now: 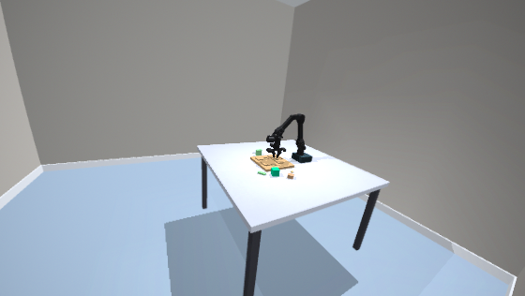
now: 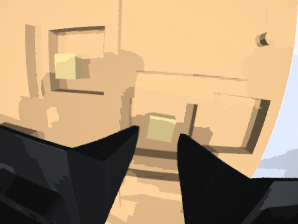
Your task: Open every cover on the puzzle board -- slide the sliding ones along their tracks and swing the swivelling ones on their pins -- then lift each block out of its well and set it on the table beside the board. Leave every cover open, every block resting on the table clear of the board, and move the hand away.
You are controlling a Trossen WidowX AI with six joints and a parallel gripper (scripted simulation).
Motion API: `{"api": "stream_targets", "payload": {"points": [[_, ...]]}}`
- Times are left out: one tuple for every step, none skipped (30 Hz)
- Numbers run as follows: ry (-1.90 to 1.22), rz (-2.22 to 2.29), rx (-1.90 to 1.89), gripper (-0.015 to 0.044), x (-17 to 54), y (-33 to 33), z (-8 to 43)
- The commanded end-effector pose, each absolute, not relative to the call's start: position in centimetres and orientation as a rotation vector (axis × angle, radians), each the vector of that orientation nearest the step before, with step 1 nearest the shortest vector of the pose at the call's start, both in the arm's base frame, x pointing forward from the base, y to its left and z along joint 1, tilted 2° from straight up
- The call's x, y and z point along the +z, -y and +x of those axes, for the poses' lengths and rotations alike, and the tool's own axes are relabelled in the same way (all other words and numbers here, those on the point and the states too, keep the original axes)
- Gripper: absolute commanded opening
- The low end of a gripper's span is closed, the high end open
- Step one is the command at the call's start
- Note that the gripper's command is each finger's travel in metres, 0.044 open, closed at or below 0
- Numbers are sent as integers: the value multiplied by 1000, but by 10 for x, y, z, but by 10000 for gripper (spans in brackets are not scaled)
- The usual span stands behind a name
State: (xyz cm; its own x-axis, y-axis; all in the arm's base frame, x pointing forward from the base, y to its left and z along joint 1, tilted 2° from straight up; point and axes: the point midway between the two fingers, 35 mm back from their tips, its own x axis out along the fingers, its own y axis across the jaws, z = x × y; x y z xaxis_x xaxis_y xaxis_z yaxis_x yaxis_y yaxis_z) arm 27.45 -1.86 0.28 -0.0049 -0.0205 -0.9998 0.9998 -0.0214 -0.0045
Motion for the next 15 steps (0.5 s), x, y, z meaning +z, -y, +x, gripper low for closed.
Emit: {"api": "stream_targets", "payload": {"points": [[-1191,1206,-1238,144,-2,18,273],[-1191,1206,-1238,144,-3,18,273],[-1191,1206,-1238,144,-3,18,273],[-1191,1206,-1238,144,-3,18,273],[-1191,1206,-1238,144,-3,18,273],[-1191,1206,-1238,144,-3,18,273],[-1191,1206,-1238,144,-3,18,273],[-1191,1206,-1238,144,-3,18,273],[-1191,1206,-1238,144,-4,18,273],[-1191,1206,-1238,144,-4,18,273],[-1191,1206,-1238,144,-5,18,273],[-1191,1206,-1238,144,-5,18,273],[-1191,1206,-1238,144,-6,18,273],[-1191,1206,-1238,144,-7,18,273],[-1191,1206,-1238,144,-8,18,273]]}}
